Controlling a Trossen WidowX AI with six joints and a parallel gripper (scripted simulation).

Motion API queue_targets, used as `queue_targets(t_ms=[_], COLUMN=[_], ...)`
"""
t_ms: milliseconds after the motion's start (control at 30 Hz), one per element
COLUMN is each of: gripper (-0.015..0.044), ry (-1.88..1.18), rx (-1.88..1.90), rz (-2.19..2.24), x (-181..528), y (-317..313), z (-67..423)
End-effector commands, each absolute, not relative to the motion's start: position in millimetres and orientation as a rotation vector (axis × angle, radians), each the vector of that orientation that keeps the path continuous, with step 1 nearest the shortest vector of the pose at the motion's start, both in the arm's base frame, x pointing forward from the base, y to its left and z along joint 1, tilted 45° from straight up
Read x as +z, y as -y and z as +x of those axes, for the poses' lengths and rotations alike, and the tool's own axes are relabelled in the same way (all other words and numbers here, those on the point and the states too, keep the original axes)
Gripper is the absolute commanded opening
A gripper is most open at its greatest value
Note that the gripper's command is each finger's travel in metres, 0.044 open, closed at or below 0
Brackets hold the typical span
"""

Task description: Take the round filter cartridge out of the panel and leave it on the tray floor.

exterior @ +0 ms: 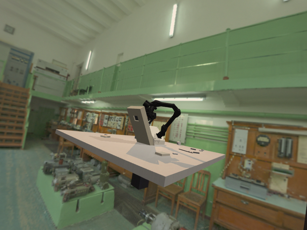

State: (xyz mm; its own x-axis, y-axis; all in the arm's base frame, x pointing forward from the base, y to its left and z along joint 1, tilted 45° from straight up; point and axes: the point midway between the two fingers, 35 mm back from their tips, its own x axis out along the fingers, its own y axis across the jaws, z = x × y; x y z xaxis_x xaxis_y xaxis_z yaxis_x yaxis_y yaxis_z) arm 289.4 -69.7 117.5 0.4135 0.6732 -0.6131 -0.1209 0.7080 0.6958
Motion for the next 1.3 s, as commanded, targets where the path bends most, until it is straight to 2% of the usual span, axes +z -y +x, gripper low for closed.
queue_targets(t_ms=[0, 567, 1267], gripper=[0.0000, 0.0000, 0.0000], ry=[-1.026, -1.021, -1.028], rx=[0.540, 0.495, 0.539], rz=[0.620, 0.653, 0.613], x=[124.9, 177.8, 106.2], y=[75.7, 135.1, 189.0], z=[293.7, 259.8, 277.9])
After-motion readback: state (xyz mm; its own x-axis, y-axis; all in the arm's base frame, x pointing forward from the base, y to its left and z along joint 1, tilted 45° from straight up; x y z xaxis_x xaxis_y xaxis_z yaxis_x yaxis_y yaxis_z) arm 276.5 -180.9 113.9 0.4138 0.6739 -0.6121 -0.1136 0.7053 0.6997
